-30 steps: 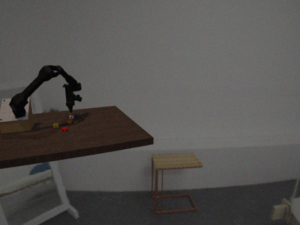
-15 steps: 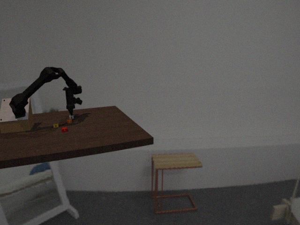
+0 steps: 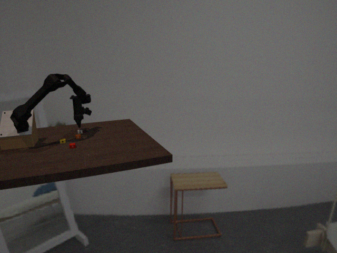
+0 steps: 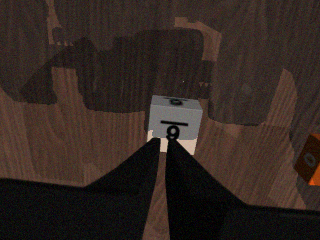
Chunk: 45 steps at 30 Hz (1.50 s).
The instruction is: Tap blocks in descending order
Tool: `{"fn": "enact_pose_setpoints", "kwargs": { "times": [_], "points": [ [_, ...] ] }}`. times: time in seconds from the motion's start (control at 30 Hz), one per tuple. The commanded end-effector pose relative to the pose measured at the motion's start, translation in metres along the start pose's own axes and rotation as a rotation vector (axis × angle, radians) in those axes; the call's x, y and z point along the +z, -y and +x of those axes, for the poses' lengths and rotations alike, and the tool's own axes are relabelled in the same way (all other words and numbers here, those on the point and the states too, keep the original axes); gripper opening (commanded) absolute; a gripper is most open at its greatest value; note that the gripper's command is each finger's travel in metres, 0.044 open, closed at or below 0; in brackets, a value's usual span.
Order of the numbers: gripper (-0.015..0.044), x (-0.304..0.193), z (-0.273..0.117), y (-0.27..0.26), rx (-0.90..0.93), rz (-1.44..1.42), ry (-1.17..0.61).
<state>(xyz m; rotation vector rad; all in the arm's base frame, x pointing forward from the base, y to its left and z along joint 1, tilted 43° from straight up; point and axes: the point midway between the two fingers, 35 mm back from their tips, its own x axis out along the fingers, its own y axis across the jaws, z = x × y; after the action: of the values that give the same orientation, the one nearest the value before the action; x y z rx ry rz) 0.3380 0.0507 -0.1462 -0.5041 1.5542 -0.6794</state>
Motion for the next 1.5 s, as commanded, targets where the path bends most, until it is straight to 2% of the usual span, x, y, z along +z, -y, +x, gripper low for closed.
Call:
{"fn": "enact_pose_setpoints", "kwargs": {
  "times": [0.0,0.17,0.4,0.63,0.87,1.03,1.3,1.47],
  "points": [
    [0.002,0.003,-0.01,-0.001,0.011,0.012,0.004],
    [0.002,0.003,-0.085,-0.001,0.013,0.011,0.003],
    [0.002,0.005,-0.09,0.01,0.016,0.01,0.003],
    [0.002,0.012,-0.099,0.122,0.033,0.003,0.006],
    [0.002,-0.018,-0.094,0.231,0.022,0.004,0.006],
    [0.002,-0.055,-0.085,0.288,0.0,0.007,-0.001],
    [0.002,-0.057,-0.082,0.291,-0.001,0.007,-0.002],
    [0.002,-0.057,-0.014,0.291,-0.003,0.008,-0.001]
  ]
}}
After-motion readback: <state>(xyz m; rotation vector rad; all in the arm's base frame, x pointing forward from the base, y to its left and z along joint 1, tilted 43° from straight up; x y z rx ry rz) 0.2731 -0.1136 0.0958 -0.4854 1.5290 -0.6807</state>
